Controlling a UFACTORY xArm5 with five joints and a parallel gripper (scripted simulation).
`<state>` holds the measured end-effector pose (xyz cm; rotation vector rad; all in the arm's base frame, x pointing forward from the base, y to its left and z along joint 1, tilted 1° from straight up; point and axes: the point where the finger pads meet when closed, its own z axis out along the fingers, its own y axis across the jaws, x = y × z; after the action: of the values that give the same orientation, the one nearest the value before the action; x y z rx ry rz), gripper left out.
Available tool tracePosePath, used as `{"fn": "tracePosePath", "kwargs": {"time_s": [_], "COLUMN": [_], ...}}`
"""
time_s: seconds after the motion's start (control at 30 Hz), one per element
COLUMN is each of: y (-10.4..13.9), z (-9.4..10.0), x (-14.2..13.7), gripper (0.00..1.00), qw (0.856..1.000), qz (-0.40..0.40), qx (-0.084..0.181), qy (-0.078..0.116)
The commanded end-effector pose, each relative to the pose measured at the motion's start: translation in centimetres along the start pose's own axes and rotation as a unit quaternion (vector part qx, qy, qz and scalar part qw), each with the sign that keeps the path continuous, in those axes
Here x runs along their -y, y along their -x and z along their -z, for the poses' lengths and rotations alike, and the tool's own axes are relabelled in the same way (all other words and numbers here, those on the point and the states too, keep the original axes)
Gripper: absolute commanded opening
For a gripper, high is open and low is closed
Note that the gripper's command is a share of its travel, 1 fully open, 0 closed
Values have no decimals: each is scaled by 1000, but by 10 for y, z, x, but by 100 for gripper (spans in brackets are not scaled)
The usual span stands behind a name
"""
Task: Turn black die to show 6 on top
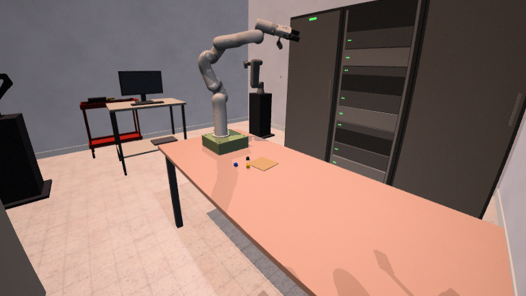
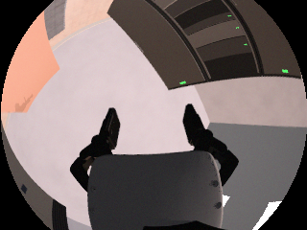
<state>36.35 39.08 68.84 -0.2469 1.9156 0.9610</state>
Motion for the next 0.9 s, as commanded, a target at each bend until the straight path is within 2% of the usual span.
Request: {"fn": "tracePosePath", "kwargs": {"time_s": [0.0, 0.03, 0.07, 0.1, 0.17, 0.2, 0.23, 0.27, 0.33, 0.37, 0.43, 0.47, 0.53, 0.63, 0.67, 0.73, 0.77, 0.83, 0.87], "y": [-12, -12, -23, -25, -25, -29, -29, -40, -45, -48, -48, -60, -67, -68, -83, -83, -90, -90, -106], "z": [-23, -23, -33, -36, -36, -40, -40, -45, -48, -49, -49, -50, -50, -51, -47, -47, -45, -45, -38], "x": [54, 54, 92, 103, 103, 118, 118, 155, 173, 183, 183, 221, 241, 245, 286, 286, 304, 304, 343], "gripper": [100, 100, 100, 100, 100, 100, 100, 100, 100, 100, 100, 100, 100, 100, 100, 100, 100, 100, 100], "qw": [998, 998, 994, 992, 992, 991, 991, 983, 979, 978, 978, 966, 960, 960, 943, 943, 936, 936, 917], "qz": [-31, -31, -61, -68, -68, -74, -74, -105, -117, -120, -120, -152, -166, -166, -201, -201, -213, -213, -246], "qx": [-13, -13, -25, -28, -28, -30, -30, -39, -43, -44, -44, -51, -54, -54, -60, -60, -62, -62, -66], "qy": [-49, -49, -91, -100, -100, -109, -109, -147, -163, -166, -166, -204, -220, -221, -259, -259, -272, -272, -307]}}
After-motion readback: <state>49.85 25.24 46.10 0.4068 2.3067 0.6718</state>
